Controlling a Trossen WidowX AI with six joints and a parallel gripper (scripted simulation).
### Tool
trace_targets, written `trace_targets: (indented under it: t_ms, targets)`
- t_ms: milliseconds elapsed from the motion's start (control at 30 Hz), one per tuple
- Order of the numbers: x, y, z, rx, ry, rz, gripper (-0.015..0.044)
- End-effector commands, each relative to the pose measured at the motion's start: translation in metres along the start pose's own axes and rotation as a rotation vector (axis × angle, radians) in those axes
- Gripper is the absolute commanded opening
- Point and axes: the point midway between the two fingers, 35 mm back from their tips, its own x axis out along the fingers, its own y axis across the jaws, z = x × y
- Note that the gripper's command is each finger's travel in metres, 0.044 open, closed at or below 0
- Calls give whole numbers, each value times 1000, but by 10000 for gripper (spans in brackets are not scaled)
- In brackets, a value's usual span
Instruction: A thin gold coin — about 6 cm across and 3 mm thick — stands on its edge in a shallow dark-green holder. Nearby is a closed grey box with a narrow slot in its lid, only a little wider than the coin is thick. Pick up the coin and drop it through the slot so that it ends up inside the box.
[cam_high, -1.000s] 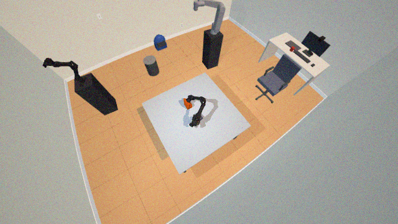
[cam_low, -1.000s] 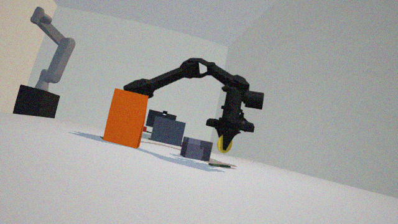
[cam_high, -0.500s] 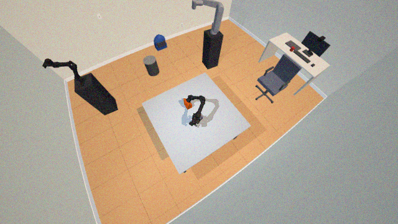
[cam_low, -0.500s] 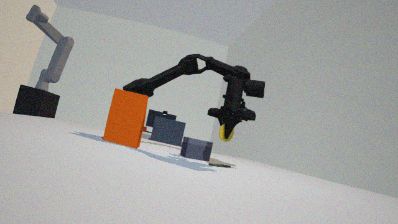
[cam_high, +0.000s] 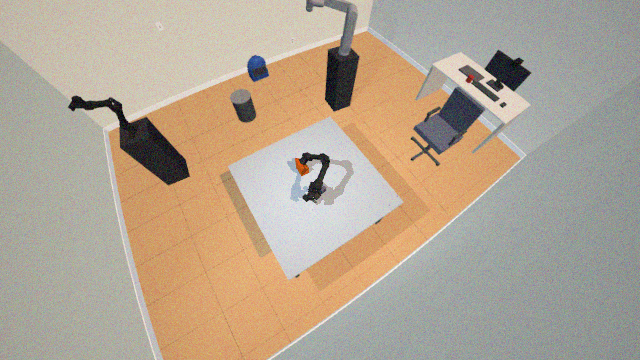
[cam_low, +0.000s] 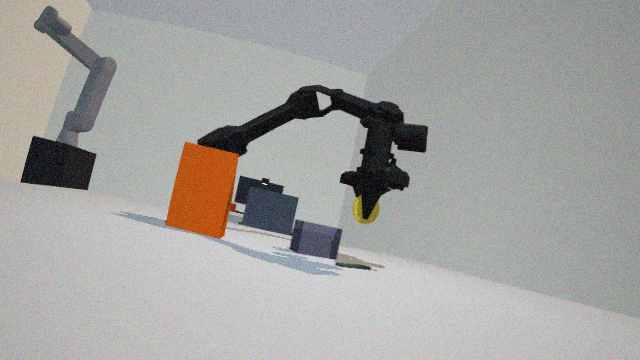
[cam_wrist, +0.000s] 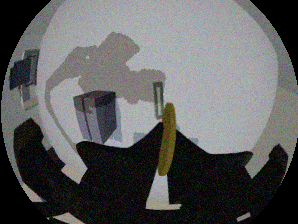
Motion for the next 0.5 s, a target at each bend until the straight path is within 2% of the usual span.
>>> trace_targets:
  t_ms: [0, 467]
  targets:
    - [-1, 3, 0, 13, 2, -3, 0]
    - [-3, 39, -2, 14, 3, -4, 0]
